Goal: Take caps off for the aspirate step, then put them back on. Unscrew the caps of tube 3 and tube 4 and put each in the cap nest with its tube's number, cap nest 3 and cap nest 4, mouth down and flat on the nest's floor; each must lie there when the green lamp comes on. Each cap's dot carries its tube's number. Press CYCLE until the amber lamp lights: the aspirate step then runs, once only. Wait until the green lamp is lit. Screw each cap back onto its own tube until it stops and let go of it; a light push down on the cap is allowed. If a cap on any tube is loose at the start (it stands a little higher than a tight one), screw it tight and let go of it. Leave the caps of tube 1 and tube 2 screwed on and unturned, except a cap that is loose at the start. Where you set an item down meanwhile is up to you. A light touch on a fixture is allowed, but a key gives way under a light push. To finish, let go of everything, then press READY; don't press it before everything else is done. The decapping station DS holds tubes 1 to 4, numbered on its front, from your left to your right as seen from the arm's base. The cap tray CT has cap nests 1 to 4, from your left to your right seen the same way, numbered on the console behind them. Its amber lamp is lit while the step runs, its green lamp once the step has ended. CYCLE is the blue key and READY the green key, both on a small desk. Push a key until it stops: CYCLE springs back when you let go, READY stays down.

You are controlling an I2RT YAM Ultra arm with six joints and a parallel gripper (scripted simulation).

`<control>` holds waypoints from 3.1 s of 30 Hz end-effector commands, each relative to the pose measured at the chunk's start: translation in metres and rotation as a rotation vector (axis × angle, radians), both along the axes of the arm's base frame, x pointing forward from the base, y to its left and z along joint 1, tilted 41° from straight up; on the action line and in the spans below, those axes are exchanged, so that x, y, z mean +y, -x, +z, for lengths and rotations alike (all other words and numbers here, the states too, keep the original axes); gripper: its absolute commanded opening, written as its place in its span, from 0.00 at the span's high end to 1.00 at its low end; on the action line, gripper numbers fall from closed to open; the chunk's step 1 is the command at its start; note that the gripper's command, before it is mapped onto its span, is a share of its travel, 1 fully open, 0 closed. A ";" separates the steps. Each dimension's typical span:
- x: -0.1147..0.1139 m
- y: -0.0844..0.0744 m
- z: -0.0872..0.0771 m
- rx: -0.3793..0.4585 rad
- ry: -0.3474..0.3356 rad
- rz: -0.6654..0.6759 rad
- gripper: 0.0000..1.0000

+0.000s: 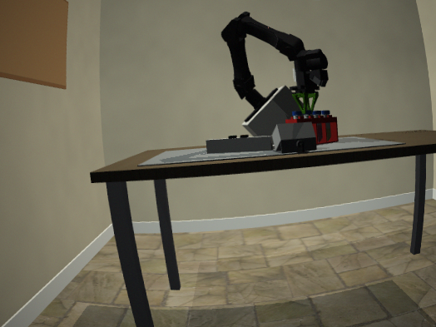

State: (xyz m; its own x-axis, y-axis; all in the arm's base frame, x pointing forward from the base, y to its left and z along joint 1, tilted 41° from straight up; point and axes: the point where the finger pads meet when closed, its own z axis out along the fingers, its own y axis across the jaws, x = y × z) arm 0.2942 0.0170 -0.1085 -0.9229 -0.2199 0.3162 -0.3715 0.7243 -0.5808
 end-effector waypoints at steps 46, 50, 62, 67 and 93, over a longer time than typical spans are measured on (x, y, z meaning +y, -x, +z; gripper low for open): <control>0.003 -0.003 0.002 1.155 -0.172 1.341 0.51; 0.003 -0.003 0.002 1.155 -0.172 1.341 0.51; 0.005 -0.003 0.004 0.890 -0.133 1.038 0.51; 0.005 -0.003 0.005 0.827 -0.124 0.967 0.51; 0.009 -0.003 0.007 0.116 -0.021 0.150 0.51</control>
State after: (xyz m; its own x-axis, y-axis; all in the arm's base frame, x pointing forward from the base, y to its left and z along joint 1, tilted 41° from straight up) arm 0.2938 0.0210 -0.1029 -0.7974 -0.3937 0.4573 -0.5942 0.6444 -0.4814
